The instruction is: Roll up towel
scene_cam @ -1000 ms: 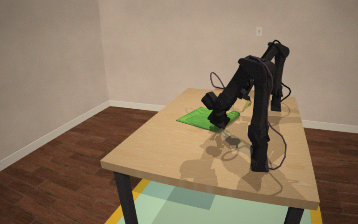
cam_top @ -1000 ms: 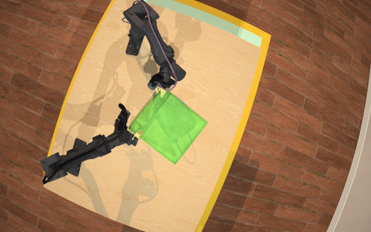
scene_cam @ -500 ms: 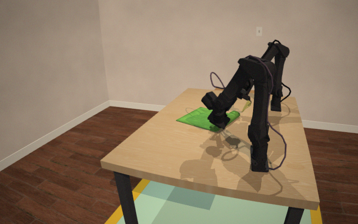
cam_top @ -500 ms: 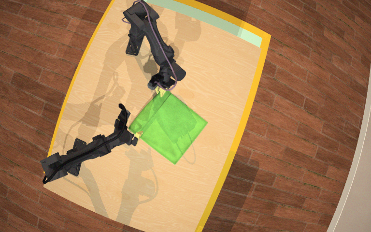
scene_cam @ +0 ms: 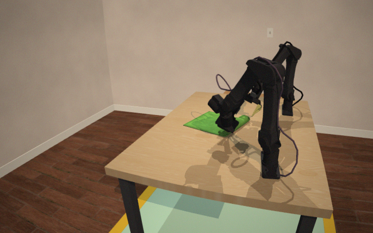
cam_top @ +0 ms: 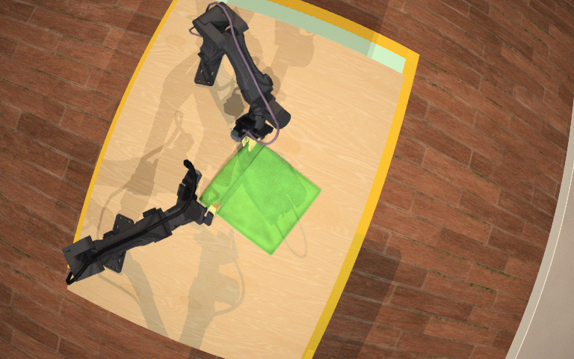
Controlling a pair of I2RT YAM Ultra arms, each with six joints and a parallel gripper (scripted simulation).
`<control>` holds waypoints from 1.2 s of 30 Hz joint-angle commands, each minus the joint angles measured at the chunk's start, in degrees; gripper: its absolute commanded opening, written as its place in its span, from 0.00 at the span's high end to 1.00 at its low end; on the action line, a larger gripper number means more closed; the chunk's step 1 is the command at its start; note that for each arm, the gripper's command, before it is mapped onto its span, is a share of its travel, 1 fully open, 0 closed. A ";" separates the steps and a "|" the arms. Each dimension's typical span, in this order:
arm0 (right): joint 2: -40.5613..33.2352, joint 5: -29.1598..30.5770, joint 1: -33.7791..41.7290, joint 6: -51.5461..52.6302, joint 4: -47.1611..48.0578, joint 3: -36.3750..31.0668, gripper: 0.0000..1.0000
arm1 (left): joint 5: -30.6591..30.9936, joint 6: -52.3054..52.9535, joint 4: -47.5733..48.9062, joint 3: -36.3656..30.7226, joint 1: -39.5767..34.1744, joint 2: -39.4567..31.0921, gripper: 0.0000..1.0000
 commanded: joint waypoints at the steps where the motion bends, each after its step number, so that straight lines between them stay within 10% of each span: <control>1: 1.07 0.96 0.69 1.04 1.82 1.82 0.02 | 1.74 -0.81 -8.76 3.89 0.59 2.35 0.82; 36: 2.52 3.65 1.72 3.80 4.63 0.63 0.02 | 9.32 3.56 -71.54 50.27 3.91 37.33 0.82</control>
